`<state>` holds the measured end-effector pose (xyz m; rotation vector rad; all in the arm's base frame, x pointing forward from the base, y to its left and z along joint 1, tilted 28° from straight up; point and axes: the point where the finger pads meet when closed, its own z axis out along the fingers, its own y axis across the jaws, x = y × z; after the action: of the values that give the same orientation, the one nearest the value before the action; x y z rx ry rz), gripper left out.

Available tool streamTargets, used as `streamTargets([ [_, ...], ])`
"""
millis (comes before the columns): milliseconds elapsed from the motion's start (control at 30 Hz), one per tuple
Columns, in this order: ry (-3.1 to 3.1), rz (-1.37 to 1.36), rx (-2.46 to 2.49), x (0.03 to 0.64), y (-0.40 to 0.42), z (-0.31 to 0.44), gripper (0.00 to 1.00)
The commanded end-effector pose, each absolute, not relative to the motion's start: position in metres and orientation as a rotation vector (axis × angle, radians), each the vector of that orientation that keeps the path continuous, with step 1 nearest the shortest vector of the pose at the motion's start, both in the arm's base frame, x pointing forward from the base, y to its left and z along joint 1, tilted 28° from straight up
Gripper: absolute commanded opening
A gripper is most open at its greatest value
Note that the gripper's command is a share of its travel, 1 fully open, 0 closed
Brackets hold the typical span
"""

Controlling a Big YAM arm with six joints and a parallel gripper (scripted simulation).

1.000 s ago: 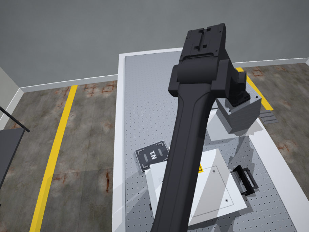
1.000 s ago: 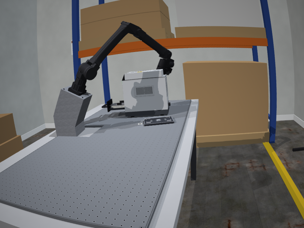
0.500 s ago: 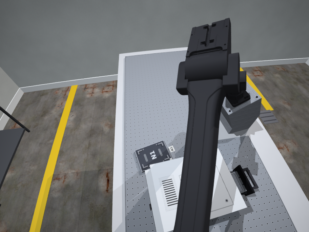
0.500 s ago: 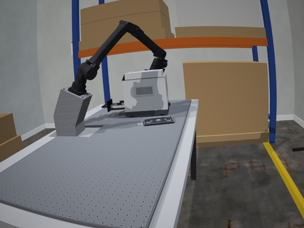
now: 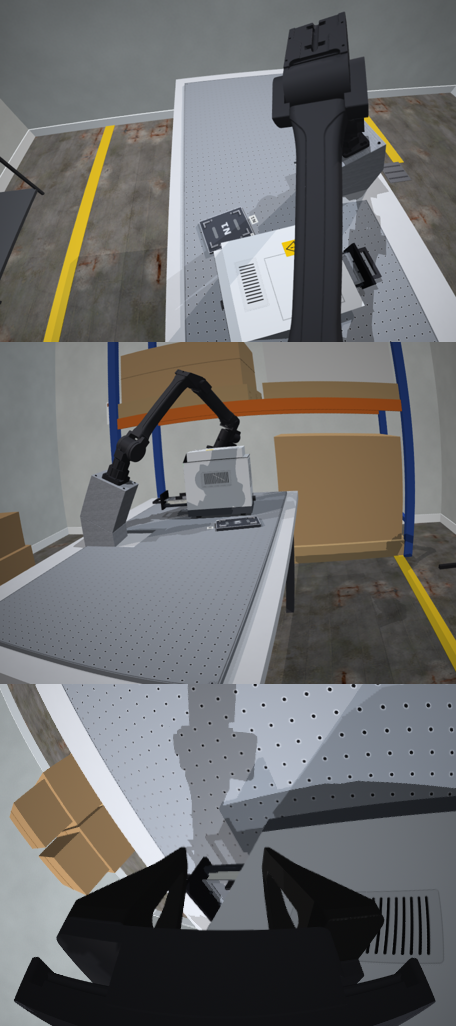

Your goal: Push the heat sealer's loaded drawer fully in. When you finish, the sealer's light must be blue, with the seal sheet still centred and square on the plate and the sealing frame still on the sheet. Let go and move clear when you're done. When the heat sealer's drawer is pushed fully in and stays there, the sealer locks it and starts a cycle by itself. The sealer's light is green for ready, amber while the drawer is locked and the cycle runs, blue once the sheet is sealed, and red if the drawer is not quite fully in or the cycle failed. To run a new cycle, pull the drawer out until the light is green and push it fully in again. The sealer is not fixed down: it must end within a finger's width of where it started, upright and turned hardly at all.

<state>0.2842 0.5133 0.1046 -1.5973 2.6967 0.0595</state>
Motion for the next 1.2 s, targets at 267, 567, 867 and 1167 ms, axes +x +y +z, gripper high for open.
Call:
streamTargets([
  [267,2.603,0.082,-1.676,0.230,0.528,0.124,0.45],
  [567,2.538,0.058,-1.786,0.202,0.530,0.122,0.45],
  [867,2.460,0.010,-1.930,0.169,0.525,0.119,0.45],
  [1167,2.469,0.037,-1.893,0.138,0.530,0.116,0.45],
])
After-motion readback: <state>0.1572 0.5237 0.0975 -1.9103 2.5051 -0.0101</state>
